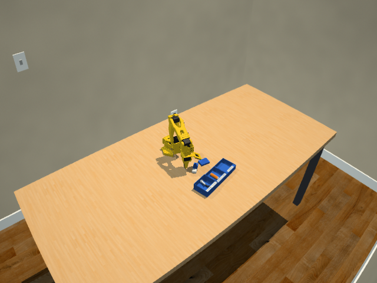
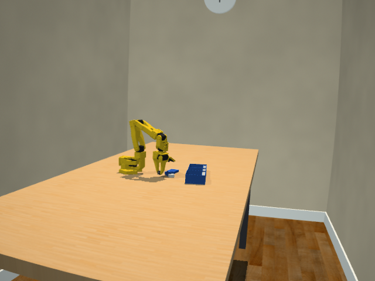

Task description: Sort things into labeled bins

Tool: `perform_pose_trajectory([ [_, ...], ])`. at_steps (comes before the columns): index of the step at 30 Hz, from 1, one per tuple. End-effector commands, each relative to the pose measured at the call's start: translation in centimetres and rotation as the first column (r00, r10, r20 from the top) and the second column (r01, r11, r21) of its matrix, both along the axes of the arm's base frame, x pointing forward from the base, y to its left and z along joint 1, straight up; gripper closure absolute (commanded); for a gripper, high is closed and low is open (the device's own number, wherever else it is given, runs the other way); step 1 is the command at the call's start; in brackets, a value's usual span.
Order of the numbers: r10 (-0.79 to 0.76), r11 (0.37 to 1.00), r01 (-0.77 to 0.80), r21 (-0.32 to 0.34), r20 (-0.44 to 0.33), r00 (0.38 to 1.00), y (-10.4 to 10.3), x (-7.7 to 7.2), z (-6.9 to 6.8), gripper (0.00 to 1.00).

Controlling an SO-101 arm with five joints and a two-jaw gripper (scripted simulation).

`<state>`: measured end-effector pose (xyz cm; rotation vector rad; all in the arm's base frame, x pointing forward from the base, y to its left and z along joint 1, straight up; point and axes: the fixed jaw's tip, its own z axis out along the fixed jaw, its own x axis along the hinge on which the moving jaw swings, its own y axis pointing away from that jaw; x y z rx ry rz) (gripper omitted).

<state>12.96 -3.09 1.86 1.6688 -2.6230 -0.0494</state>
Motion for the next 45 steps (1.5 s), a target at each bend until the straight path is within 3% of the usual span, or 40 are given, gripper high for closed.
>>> perform_pose_trajectory([
  [1,-0.017,1.000,0.018,-0.011,0.053,0.998,-0.4,0.9,2.0,1.00],
  [11,-0.017,1.000,0.018,-0.012,0.053,0.998,-0.4,0.8,3.7,1.00],
  [23,-0.024,1.000,0.024,-0.012,0.054,0.998,-0.3,0.9,4.0,1.00],
  [45,-0.191,0.981,0.192,-0.004,0.075,0.979,3.4,4.0,4.6,1.00],
])
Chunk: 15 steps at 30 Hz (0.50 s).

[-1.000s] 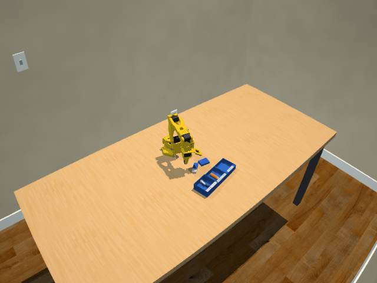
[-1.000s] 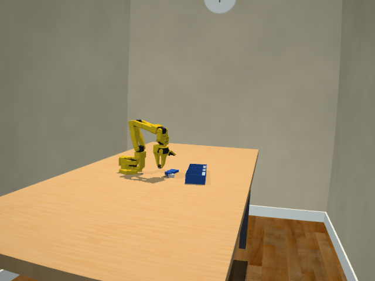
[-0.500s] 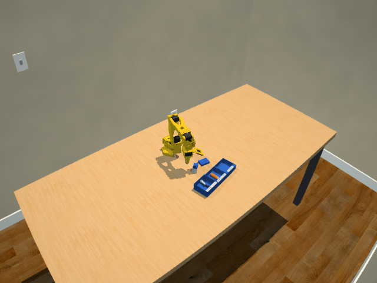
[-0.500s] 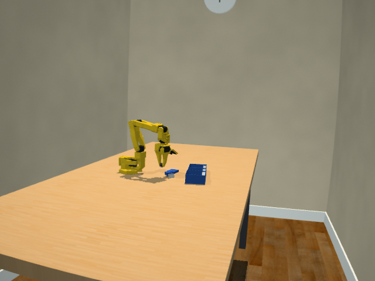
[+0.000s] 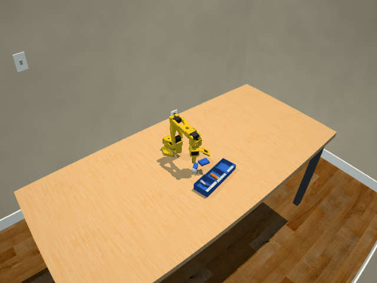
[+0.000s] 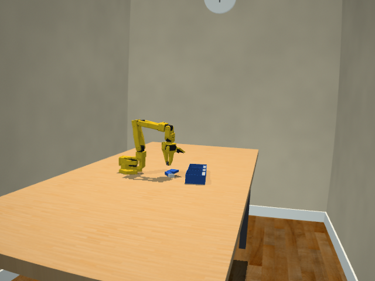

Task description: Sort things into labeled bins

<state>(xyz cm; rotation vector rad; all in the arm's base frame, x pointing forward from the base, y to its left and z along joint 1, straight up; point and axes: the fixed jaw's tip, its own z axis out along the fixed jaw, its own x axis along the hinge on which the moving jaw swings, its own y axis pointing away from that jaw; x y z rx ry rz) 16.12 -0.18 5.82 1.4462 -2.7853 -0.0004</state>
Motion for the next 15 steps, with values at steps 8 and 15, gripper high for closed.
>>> perform_pose_trajectory([
  [8,-0.024,1.000,0.024,0.002,0.035,0.999,0.69,0.92,0.68,1.00],
  [15,-0.046,0.999,0.046,0.004,0.042,0.998,1.10,1.35,0.79,1.00],
])
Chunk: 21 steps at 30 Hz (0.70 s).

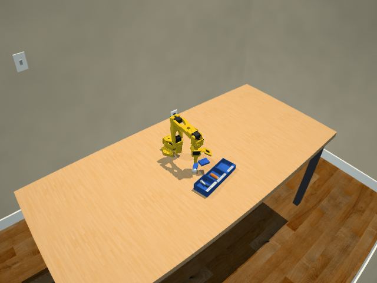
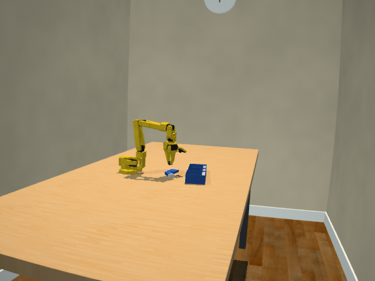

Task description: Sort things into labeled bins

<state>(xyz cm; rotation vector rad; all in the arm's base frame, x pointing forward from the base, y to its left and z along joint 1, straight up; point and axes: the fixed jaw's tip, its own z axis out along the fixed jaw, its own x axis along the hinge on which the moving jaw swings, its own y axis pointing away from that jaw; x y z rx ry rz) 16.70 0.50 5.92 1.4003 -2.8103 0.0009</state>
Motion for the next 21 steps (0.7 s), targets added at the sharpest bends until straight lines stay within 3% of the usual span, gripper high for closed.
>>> perform_pose_trajectory([
  [1,-0.020,1.000,0.020,0.004,0.043,0.999,0.6,0.9,0.7,1.00],
  [9,-0.105,0.994,0.104,0.017,0.070,0.992,2.3,2.5,1.1,1.00],
  [21,-0.172,0.985,0.169,0.034,0.088,0.981,3.9,3.6,1.3,1.00],
])
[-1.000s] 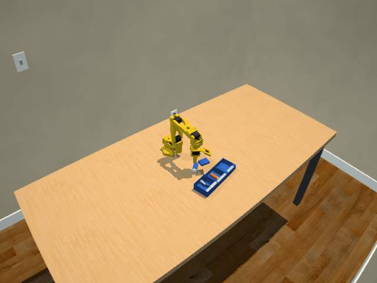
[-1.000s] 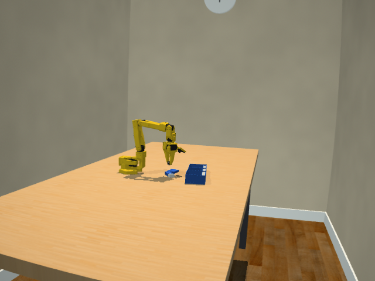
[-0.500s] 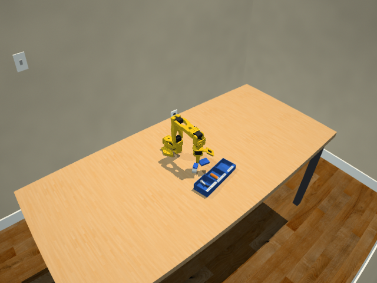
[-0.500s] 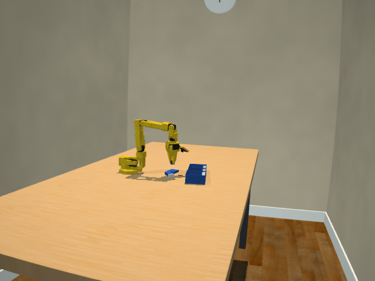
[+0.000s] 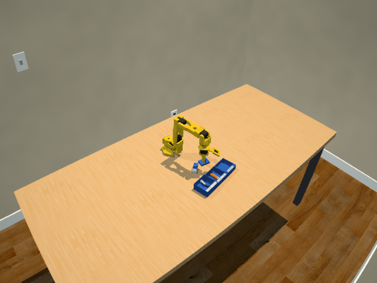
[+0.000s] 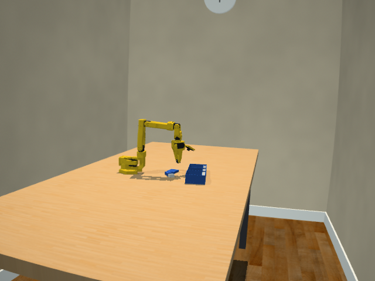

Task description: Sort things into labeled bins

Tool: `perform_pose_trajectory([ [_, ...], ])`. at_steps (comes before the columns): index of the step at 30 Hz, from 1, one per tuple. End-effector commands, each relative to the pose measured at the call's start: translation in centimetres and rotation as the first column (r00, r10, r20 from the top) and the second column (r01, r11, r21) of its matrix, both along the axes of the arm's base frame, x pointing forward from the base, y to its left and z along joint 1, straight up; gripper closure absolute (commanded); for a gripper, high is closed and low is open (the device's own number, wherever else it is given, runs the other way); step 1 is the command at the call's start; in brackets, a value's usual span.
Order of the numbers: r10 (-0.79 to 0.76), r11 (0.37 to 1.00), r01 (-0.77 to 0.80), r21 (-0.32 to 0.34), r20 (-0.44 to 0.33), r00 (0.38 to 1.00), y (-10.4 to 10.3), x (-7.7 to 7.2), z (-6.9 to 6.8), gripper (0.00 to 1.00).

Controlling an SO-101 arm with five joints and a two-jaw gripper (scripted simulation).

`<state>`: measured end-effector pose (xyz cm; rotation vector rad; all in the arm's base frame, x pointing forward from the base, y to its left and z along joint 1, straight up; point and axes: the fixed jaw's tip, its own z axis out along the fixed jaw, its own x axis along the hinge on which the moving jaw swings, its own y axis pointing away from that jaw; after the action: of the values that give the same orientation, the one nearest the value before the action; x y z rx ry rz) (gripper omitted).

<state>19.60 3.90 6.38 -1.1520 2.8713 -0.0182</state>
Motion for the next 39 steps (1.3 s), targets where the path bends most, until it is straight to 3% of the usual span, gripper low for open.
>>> perform_pose_trajectory([
  [1,-0.012,1.000,0.011,0.011,0.043,0.999,0.5,0.7,0.8,1.00],
  [11,-0.023,1.000,0.022,0.014,0.048,0.999,0.7,0.9,0.8,1.00],
  [29,-0.174,0.983,0.167,0.072,0.107,0.979,3.9,3.6,0.9,1.00],
  [39,-0.197,0.979,0.188,0.083,0.114,0.974,4.5,4.0,0.9,1.00],
])
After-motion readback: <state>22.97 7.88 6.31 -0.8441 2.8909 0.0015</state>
